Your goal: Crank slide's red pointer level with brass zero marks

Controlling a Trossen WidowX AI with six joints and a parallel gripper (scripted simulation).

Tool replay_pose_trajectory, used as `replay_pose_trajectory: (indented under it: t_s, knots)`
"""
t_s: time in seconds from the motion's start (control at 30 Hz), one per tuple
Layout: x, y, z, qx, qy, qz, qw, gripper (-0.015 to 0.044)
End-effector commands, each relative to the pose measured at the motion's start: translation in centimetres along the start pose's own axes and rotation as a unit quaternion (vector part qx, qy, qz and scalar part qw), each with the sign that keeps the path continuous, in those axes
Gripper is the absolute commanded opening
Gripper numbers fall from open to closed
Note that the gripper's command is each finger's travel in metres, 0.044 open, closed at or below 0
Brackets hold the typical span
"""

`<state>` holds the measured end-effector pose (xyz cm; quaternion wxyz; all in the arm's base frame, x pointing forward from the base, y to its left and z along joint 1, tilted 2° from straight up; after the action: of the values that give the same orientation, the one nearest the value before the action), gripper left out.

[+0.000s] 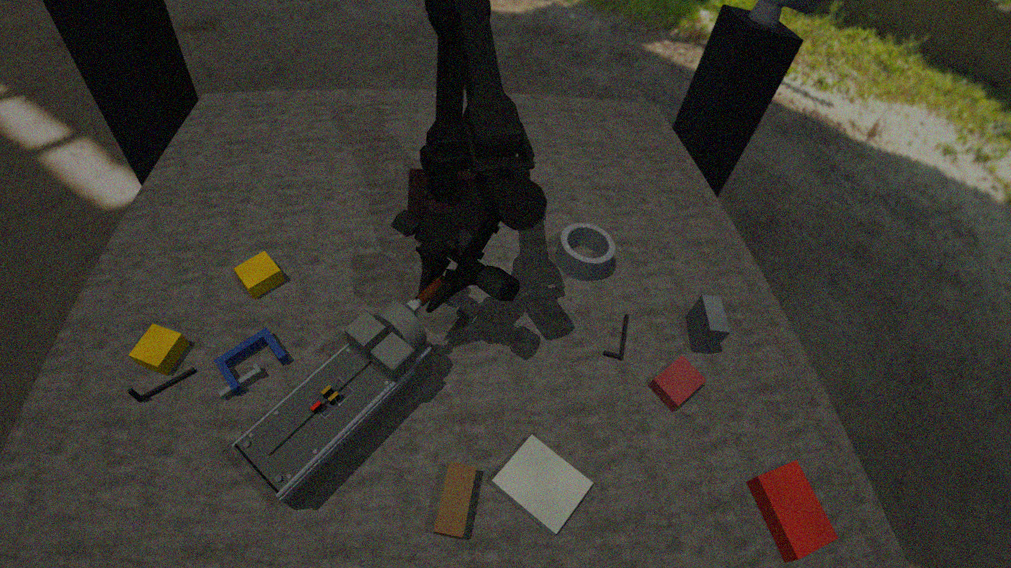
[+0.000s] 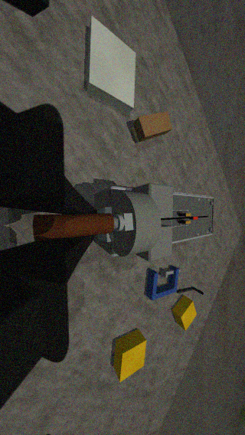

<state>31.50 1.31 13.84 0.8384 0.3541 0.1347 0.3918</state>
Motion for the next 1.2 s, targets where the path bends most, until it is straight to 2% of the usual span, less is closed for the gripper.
replay_pose_trajectory:
  t_s: [0.0, 1.17]
  knots:
    - [0.9, -0.1, -0.1, 0.002, -0.001, 0.009, 1.0, 0.0]
    - [2.1, -1.1, -1.1, 0.002, -0.001, 0.009, 1.0, 0.0]
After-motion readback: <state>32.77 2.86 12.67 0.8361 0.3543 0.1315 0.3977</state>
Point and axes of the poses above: the point midway between the two fingers, 35 mm back from their tips, its own y axis back along the fingers, its own x axis across the jaws, z = x × y, the point moved 3 cm from there along y, back along the fingers, and after that the axes turned 1 degree about -y, right-handed, at the moved point
